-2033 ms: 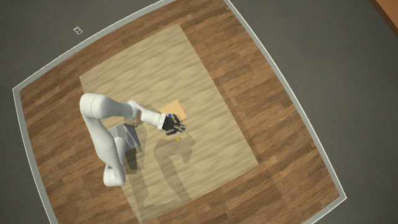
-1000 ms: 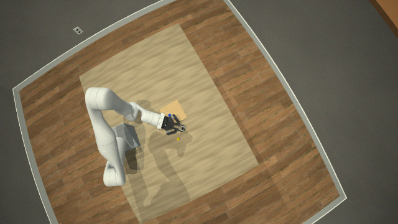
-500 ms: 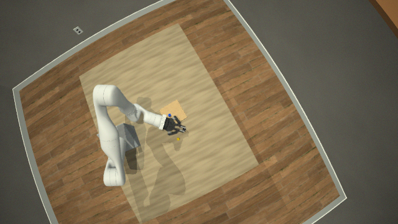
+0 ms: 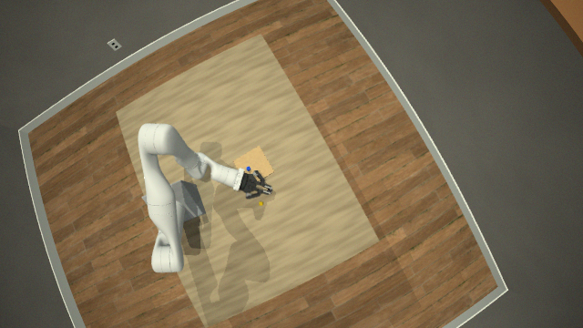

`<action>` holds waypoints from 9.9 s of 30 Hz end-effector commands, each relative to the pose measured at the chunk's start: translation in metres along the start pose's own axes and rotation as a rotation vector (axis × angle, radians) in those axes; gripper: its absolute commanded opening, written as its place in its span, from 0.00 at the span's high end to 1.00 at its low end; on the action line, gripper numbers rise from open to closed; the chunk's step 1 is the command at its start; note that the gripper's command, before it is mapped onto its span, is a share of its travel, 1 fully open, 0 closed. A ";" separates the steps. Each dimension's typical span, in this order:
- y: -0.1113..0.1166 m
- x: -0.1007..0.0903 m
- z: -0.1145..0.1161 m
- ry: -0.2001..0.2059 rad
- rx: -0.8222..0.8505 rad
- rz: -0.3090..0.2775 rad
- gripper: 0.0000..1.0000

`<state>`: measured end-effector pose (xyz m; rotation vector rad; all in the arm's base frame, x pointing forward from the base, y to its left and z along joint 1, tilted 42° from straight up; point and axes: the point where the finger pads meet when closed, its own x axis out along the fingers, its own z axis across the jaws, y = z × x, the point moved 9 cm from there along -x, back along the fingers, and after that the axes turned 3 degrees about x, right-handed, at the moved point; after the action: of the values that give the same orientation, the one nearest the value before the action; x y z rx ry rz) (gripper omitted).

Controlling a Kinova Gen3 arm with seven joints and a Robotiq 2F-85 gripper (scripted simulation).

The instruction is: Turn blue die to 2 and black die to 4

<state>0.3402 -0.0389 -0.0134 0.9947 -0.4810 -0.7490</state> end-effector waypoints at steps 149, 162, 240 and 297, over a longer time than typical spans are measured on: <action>-0.008 0.001 0.000 0.001 0.001 0.001 0.69; -0.008 -0.035 0.000 0.001 0.001 0.001 0.69; 0.140 -0.036 -0.007 -0.018 0.008 -0.664 0.69; 0.186 0.004 -0.009 -0.050 0.021 -1.084 0.00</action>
<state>0.4121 0.0243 0.1463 1.2381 0.0633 -1.7328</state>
